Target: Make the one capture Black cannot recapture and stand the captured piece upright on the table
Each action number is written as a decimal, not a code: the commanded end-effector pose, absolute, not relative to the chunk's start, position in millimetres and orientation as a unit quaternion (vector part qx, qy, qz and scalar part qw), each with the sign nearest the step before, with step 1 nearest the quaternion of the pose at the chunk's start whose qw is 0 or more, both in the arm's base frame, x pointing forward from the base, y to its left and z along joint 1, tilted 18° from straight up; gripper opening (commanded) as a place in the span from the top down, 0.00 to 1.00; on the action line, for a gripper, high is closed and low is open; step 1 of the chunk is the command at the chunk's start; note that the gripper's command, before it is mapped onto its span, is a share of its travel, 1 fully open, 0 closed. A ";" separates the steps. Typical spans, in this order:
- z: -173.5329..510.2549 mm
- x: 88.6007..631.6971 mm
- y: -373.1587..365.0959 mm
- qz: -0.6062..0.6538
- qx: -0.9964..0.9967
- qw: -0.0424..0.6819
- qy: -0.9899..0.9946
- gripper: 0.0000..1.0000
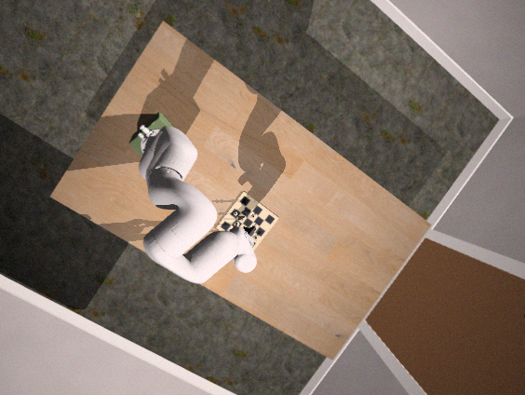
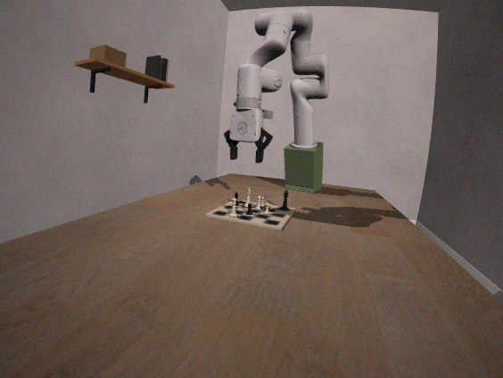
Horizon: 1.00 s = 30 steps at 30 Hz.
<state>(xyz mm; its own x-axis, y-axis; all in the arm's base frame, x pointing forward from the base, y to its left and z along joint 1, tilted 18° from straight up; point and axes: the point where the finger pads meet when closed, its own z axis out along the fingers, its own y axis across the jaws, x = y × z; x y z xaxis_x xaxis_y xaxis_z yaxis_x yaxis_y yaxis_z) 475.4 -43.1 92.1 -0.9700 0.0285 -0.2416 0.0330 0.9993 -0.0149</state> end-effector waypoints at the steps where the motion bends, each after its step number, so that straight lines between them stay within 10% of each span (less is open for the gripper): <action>1: 98.7 470.1 -68.3 0.004 0.068 0.153 0.986 0.00; 30: 98.6 469.7 -69.9 0.003 0.063 0.154 0.986 0.00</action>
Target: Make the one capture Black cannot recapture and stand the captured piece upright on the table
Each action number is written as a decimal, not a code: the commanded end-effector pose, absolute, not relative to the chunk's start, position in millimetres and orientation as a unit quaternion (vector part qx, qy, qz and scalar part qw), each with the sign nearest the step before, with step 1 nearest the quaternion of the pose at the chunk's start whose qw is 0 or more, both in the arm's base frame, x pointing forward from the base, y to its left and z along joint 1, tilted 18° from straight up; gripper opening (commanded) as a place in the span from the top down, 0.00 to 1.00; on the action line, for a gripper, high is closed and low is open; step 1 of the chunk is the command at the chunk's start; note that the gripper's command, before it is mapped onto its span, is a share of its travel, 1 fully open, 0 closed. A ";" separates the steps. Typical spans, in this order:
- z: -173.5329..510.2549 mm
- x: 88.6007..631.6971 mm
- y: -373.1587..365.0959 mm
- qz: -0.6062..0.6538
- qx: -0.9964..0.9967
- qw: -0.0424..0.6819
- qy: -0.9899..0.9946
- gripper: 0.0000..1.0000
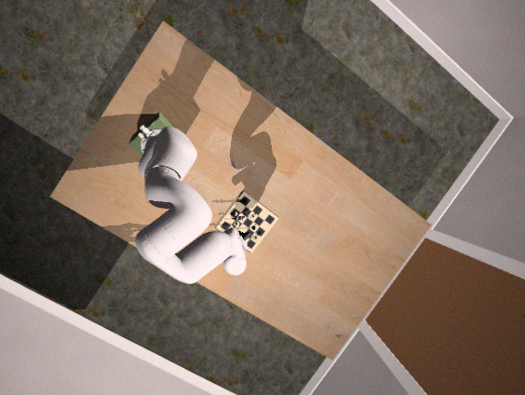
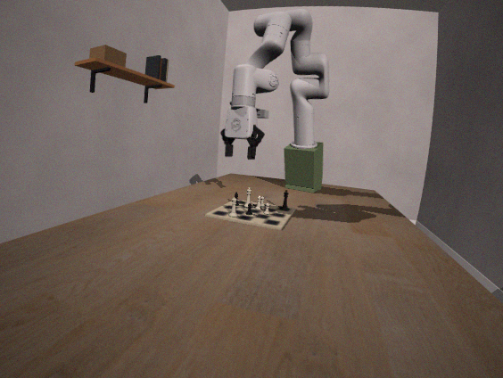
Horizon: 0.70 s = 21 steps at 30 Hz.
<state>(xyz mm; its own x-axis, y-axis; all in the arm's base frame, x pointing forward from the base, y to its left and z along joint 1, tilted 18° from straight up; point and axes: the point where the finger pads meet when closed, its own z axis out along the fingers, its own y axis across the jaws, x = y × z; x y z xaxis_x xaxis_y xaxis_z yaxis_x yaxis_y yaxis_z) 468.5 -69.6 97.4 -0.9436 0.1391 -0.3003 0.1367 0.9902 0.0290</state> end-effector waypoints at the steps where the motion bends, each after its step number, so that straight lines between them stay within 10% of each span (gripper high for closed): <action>1: 98.6 469.7 -69.9 0.003 0.063 0.154 0.986 0.00; 21: 75.7 478.9 -71.5 -0.070 -0.339 0.138 0.928 0.00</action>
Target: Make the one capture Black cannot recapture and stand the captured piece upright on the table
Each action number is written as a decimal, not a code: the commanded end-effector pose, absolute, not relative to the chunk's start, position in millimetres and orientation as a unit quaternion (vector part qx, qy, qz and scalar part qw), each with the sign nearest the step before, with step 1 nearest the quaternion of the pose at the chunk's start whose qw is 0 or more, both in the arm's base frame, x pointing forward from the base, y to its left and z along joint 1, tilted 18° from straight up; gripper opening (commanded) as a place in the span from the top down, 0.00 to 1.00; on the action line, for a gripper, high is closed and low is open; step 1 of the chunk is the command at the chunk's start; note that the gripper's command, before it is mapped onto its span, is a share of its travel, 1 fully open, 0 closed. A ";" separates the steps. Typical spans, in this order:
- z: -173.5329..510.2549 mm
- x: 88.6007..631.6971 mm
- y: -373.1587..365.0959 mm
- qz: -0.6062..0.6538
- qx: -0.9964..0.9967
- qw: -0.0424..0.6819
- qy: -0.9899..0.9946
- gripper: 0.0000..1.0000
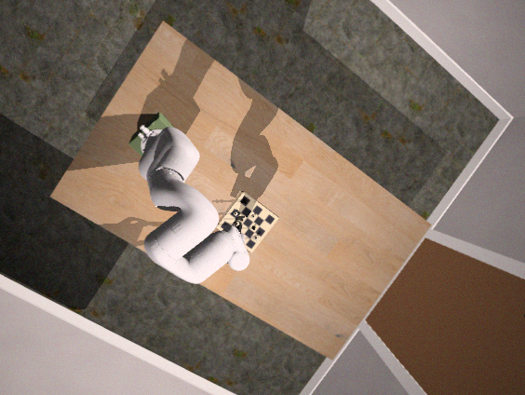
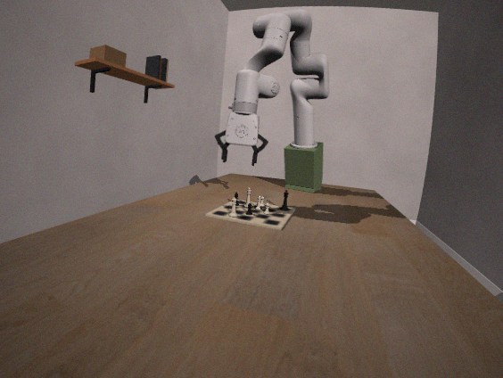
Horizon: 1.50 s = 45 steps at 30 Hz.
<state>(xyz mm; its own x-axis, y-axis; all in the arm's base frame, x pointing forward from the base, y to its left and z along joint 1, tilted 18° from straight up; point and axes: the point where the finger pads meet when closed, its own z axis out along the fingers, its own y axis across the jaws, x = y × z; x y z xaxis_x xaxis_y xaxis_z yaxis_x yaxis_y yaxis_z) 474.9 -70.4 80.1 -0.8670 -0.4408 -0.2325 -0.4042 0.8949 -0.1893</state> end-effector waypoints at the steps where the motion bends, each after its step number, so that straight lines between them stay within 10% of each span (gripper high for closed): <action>1: 73.7 479.5 -71.5 -0.074 -0.352 0.136 0.923 0.00; 18: 59.6 483.1 -70.9 -0.106 -0.647 0.112 0.747 0.00; 19: 59.6 483.1 -70.9 -0.106 -0.647 0.112 0.747 0.61; 45: 59.6 483.1 -70.9 -0.106 -0.647 0.112 0.747 0.61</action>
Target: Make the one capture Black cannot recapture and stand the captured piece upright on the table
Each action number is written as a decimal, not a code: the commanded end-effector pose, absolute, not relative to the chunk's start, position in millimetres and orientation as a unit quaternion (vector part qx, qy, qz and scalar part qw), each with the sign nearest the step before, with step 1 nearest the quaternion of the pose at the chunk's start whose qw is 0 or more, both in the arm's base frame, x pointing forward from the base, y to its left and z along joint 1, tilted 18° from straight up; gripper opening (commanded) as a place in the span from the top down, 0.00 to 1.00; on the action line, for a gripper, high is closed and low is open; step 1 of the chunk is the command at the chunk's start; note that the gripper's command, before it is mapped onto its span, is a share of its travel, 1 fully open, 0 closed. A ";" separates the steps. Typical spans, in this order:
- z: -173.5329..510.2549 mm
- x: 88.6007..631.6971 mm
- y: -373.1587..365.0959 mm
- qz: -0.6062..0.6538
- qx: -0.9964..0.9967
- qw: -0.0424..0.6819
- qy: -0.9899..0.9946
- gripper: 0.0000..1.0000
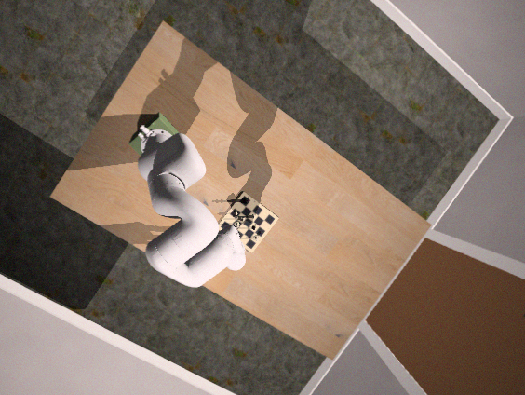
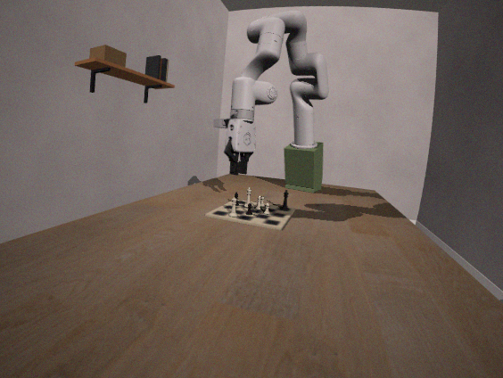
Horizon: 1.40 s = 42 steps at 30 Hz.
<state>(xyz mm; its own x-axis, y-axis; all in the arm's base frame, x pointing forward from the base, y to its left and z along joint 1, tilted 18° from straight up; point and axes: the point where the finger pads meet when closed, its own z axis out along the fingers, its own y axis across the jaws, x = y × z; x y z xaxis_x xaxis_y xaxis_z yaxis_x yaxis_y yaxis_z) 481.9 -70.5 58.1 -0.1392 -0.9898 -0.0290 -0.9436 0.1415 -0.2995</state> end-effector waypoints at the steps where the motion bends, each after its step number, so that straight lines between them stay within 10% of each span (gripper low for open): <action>1: 59.6 483.1 -70.9 -0.106 -0.647 0.112 0.747 0.61; 42: 33.1 491.5 -71.7 -0.106 -0.647 0.112 0.747 0.61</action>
